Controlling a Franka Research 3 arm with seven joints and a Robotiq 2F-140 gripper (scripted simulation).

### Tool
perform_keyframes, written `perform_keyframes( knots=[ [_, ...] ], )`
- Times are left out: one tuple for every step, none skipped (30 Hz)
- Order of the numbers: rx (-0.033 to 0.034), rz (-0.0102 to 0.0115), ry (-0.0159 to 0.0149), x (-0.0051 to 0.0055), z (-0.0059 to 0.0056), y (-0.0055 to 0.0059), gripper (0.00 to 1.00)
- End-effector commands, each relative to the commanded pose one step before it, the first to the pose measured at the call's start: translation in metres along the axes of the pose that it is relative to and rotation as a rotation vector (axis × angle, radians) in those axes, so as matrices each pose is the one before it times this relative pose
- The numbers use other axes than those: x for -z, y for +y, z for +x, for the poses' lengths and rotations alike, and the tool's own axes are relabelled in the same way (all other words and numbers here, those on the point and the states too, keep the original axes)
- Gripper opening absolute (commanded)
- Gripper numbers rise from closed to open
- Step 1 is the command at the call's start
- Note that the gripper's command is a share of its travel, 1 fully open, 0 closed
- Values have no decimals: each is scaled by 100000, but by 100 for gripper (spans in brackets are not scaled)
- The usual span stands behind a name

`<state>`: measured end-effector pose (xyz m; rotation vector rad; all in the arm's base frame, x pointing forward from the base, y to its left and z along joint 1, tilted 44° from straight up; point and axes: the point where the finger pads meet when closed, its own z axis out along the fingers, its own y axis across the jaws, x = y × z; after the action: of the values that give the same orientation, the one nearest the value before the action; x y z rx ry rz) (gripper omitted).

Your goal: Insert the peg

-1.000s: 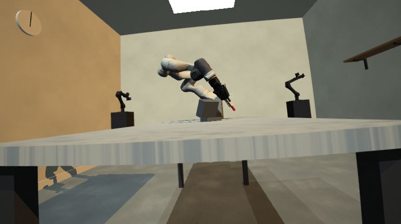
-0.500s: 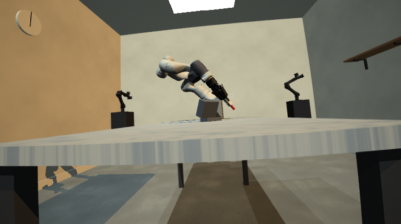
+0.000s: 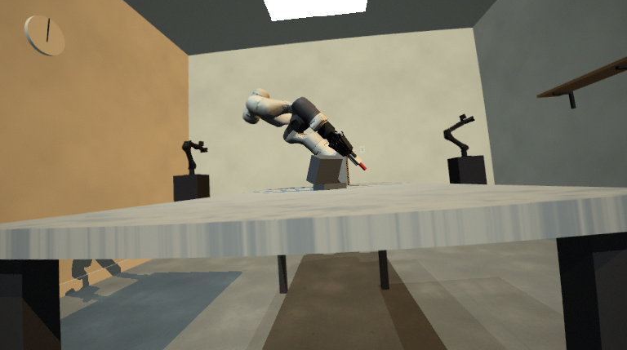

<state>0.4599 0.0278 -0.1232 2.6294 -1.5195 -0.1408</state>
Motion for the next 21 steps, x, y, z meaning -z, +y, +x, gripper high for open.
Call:
perform_keyframes(
  knots=[
    [-2992, 3001, -1367, 450, 93, -452, 0],
    [-632, 514, -311, 91, 61, -15, 0],
    [-633, 514, -309, 92, 62, -16, 0],
    [-633, 514, -307, 93, 63, -16, 0],
    [-633, 515, -304, 94, 63, -17, 0],
    [-634, 515, -302, 96, 64, -18, 0],
    [-634, 515, -300, 97, 65, -19, 0],
    [-634, 515, -297, 98, 65, -19, 0],
    [-634, 516, -295, 99, 66, -20, 0],
    [-635, 516, -293, 100, 66, -21, 0],
    [-635, 516, -290, 101, 67, -21, 0],
    [0, 0, 0, 0, 0, 0, 0],
    [0, 0, 0, 0, 0, 0, 0],
    [-412, 510, -264, 63, 45, -13, 0],
    [-830, 524, -302, 138, 89, -32, 0],
    [-628, 522, -269, 108, 74, -25, 0],
    [-672, 512, -302, 105, 66, -24, 0],
    [-636, 518, -279, 106, 70, -25, 0],
    [-636, 518, -277, 107, 70, -26, 0],
    [-636, 518, -274, 108, 71, -27, 0],
    [-636, 519, -272, 109, 71, -28, 0]
  ],
)
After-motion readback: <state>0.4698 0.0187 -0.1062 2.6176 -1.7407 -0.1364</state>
